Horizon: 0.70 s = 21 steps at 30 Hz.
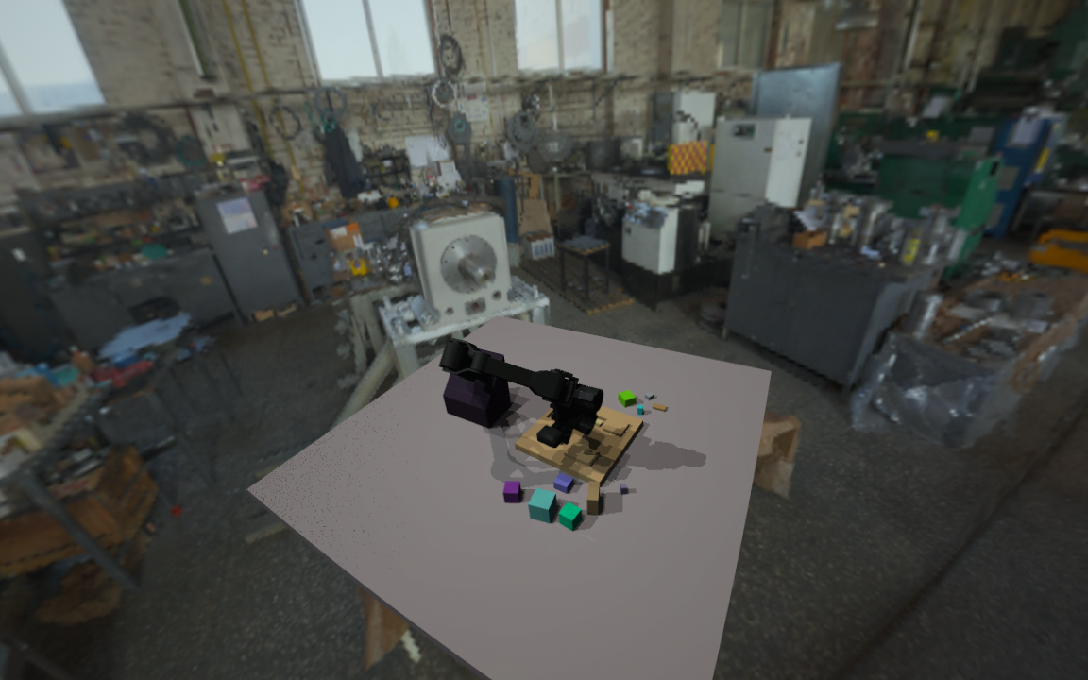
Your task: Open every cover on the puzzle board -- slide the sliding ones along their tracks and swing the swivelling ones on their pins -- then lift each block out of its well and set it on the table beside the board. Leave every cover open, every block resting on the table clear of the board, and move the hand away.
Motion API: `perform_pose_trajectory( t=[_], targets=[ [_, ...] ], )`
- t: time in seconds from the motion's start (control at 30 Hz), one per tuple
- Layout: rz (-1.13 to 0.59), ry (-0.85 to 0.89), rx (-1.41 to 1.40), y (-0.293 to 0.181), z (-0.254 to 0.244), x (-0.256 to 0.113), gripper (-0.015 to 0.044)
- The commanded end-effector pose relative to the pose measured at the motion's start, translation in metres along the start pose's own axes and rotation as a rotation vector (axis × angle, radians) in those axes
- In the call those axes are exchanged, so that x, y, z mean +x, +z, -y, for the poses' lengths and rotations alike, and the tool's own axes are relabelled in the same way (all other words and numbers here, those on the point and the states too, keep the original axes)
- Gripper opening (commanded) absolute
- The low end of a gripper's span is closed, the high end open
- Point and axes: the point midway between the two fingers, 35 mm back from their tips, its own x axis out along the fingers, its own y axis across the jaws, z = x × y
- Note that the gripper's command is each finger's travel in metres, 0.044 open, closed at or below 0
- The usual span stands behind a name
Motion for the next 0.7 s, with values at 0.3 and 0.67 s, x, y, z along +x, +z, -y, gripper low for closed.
perform_pose_trajectory(
  t=[0.3, 0.67],
  targets=[
    [0.001, -0.004, -0.004, 0.0, 0.001, 0.001, 0.0],
    [0.001, -0.003, -0.004, 0.001, 0.001, 0.011, 0.0]
  ],
)
